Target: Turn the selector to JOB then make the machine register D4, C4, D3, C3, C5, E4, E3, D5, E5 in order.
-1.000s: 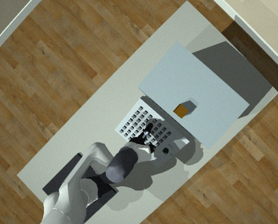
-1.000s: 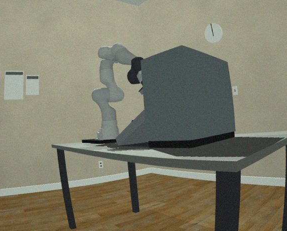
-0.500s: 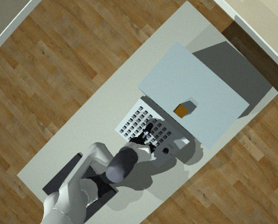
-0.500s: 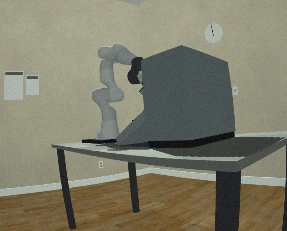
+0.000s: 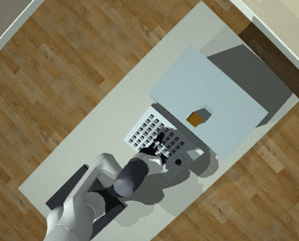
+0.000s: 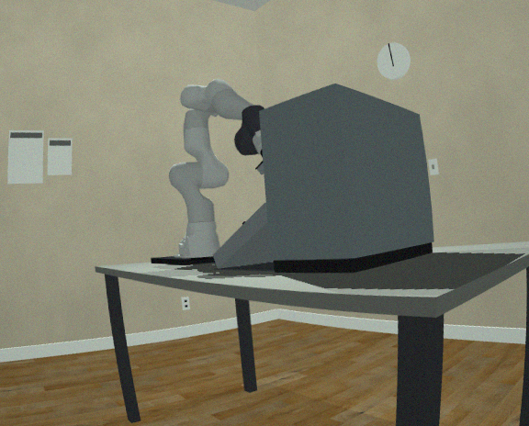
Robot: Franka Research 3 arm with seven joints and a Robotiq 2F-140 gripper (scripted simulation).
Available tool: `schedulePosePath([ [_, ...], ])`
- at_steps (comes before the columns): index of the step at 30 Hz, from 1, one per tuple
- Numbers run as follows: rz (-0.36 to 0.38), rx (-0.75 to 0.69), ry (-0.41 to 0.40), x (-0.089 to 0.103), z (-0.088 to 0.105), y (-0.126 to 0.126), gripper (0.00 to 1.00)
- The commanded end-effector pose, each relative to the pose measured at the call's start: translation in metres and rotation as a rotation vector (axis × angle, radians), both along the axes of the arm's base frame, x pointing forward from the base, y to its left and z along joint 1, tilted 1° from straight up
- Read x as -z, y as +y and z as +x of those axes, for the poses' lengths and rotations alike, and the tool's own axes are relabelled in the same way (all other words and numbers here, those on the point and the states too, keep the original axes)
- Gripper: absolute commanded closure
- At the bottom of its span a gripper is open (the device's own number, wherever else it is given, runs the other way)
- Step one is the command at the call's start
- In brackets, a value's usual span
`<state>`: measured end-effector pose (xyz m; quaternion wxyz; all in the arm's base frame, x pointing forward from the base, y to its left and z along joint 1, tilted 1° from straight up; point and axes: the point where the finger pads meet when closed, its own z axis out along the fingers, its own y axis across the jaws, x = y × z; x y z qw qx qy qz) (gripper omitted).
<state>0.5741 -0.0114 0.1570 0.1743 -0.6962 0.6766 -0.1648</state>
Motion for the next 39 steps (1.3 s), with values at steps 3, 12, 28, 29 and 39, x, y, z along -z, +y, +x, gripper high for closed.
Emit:
schedulePosePath([
  [3,0.0,0.003,-0.003,0.0003,0.0017,-0.0003,0.9],
  [12,0.0,0.003,-0.003,0.0005,0.0018,-0.0003,0.9],
  [28,0.0,0.003,-0.003,0.0005,0.0018,-0.0003,0.9],
  [29,0.0,0.003,-0.003,0.0005,0.0018,-0.0003,0.9],
  [39,0.0,0.003,-0.003,-0.0025,0.0002,-0.0004,0.9],
])
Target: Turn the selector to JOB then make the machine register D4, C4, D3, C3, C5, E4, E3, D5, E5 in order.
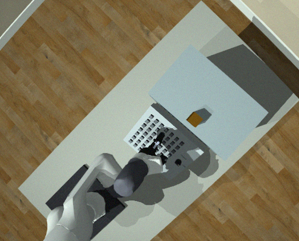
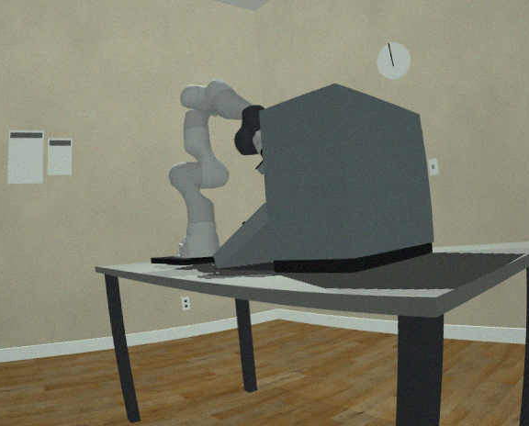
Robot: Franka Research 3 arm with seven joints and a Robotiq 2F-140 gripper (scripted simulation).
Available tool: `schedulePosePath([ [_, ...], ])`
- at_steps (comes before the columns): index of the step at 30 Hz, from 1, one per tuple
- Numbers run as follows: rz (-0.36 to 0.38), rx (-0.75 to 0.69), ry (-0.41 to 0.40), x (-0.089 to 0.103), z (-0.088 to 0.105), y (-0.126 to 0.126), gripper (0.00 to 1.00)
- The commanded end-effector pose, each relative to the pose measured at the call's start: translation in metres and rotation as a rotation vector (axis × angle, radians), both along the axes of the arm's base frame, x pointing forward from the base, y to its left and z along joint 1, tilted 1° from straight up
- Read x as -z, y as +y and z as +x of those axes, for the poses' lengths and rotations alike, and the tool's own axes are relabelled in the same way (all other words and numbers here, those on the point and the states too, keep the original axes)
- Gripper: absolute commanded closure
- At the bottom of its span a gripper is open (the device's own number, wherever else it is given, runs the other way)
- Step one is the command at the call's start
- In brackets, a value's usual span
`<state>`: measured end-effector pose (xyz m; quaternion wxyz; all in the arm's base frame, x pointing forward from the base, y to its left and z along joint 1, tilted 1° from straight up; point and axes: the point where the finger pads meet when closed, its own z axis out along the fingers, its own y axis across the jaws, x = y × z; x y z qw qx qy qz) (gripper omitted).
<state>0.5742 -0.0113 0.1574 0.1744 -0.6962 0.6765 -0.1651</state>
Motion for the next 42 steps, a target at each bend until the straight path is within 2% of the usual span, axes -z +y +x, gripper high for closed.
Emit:
schedulePosePath([
  [1,0.001,0.004,-0.002,-0.003,0.0,0.0,0.9],
  [21,0.001,0.004,-0.002,-0.026,-0.013,-0.001,0.9],
  [33,0.001,0.004,-0.002,-0.029,-0.014,-0.002,0.9],
  [36,0.001,0.004,-0.002,-0.029,-0.014,-0.015,0.9],
  [42,0.001,0.004,-0.002,-0.028,-0.012,-0.06,0.9],
])
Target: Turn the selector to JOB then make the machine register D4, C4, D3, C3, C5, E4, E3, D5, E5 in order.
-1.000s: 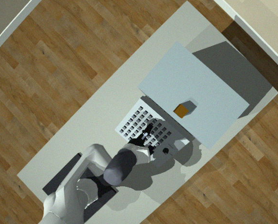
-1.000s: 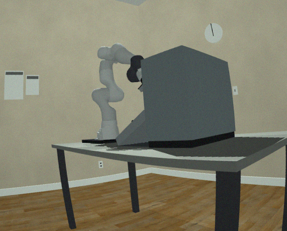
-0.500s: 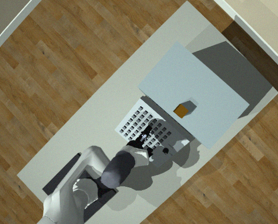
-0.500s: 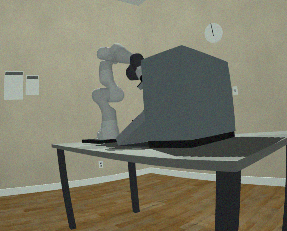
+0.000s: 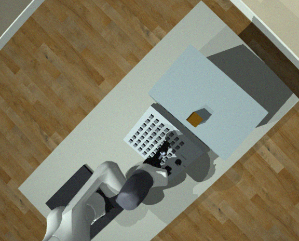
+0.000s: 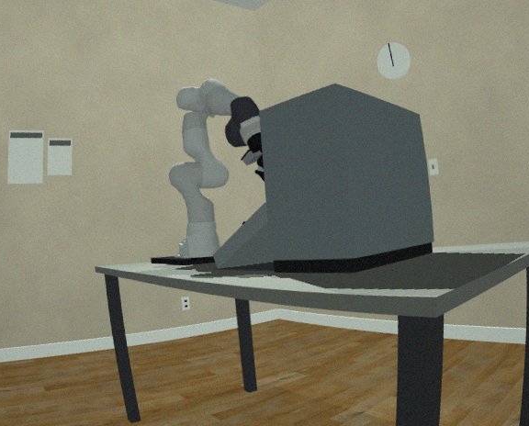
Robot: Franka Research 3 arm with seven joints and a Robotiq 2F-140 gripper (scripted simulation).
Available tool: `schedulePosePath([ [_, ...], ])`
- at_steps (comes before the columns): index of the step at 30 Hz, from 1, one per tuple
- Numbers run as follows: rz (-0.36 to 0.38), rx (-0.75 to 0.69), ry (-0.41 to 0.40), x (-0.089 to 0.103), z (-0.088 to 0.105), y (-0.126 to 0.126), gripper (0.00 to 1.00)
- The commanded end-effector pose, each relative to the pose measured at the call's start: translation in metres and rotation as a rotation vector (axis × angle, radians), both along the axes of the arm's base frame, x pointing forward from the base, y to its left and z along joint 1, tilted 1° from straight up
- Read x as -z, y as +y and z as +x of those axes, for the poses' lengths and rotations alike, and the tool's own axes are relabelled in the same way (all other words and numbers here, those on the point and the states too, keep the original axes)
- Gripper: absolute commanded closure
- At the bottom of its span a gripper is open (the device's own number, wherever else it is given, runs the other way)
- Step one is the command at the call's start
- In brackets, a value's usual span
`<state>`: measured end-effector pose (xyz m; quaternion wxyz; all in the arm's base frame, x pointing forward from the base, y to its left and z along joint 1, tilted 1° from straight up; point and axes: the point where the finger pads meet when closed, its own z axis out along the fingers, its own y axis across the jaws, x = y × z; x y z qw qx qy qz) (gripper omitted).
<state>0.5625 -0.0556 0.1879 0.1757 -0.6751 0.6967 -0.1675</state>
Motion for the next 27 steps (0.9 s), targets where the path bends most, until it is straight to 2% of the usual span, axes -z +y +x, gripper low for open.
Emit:
schedulePosePath([
  [1,-0.012,-0.054,0.003,0.002,-0.001,-0.021,0.9],
  [11,-0.012,-0.054,0.003,0.004,0.0,-0.025,0.9],
  [27,-0.012,-0.054,0.003,0.02,0.009,-0.024,0.9],
])
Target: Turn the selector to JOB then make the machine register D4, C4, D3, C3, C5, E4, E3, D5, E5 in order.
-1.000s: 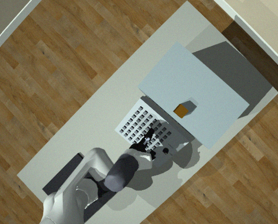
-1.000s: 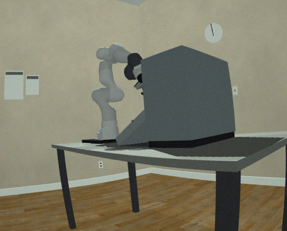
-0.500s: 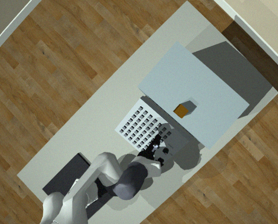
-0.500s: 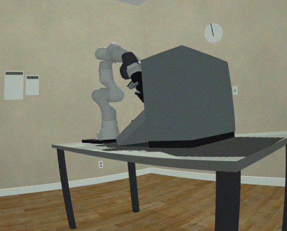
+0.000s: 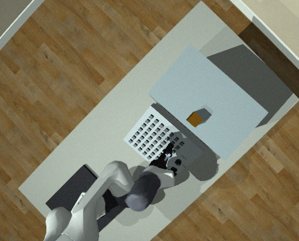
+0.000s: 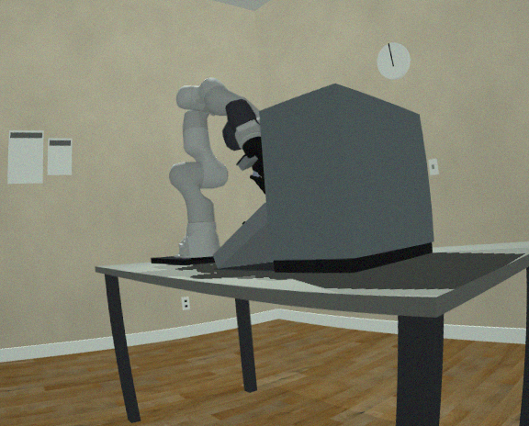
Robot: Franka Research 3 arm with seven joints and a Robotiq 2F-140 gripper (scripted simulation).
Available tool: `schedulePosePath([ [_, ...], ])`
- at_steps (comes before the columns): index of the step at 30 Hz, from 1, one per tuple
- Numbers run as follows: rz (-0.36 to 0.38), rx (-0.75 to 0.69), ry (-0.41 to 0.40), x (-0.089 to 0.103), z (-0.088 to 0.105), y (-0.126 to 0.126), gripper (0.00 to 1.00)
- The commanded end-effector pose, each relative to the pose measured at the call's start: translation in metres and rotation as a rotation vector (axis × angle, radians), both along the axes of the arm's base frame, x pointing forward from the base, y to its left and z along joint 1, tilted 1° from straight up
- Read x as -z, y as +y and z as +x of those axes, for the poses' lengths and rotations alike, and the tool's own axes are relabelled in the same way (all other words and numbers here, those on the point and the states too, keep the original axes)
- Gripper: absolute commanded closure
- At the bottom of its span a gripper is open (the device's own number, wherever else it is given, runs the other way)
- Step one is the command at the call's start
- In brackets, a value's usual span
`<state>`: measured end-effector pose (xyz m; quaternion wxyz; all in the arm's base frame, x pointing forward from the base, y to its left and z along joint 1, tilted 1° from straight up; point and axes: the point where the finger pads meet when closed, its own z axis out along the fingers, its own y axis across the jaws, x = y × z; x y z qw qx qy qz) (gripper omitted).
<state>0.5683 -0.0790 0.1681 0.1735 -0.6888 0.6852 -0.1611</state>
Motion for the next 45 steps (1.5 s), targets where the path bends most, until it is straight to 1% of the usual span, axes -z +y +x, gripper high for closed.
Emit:
schedulePosePath([
  [1,-0.009,-0.018,-0.009,0.0013,0.0036,-0.0009,0.9],
  [28,-0.009,-0.018,-0.009,0.0023,0.0041,-0.0009,0.9],
  [45,-0.009,-0.018,-0.009,0.0064,0.0064,-0.0008,0.9],
])
